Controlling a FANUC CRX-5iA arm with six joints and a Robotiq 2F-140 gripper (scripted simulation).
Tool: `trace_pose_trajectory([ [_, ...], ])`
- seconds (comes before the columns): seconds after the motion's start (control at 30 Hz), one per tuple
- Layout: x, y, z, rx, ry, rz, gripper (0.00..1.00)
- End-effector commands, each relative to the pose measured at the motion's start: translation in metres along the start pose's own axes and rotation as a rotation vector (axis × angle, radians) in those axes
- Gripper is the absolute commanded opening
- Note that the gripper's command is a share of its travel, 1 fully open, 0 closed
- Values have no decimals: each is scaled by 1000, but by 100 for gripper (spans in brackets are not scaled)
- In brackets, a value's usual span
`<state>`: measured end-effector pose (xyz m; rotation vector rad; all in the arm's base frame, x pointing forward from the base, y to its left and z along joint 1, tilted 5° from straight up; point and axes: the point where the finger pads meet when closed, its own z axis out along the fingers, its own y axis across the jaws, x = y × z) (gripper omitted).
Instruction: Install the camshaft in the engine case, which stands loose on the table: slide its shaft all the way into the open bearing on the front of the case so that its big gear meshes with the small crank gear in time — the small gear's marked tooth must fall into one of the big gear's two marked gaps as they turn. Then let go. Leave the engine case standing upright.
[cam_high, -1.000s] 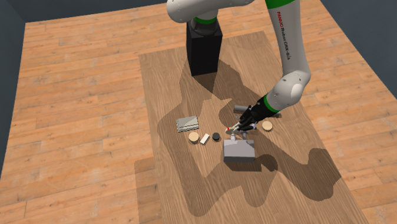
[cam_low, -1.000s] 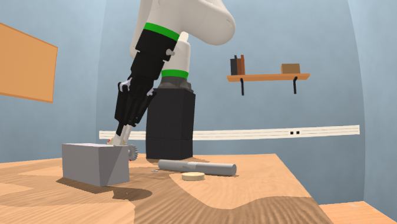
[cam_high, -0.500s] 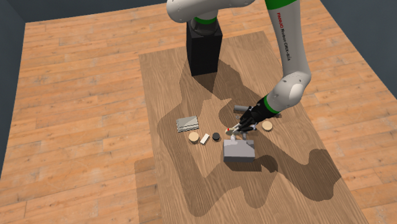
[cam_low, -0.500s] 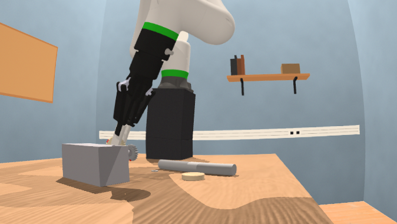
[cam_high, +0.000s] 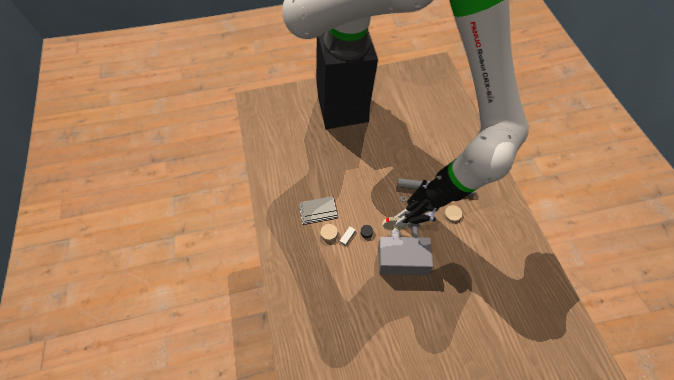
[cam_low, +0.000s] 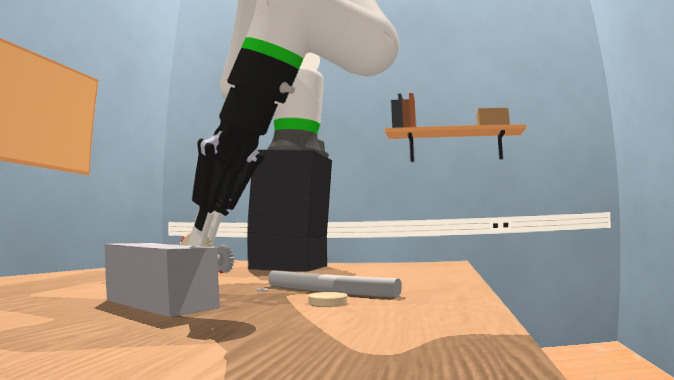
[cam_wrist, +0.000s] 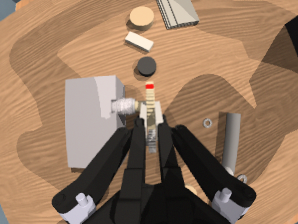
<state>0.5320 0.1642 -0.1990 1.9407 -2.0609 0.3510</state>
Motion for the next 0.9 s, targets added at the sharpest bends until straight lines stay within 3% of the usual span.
trace_pose_trajectory([
  [0.0, 0, -1, -1, 2, -1, 0, 14],
  [0.77, 0, -1, -1, 2, -1, 0, 14],
  [0.8, 0, -1, -1, 2, -1, 0, 27],
  [0.87, 0, -1, -1, 2, -1, 0, 27],
])
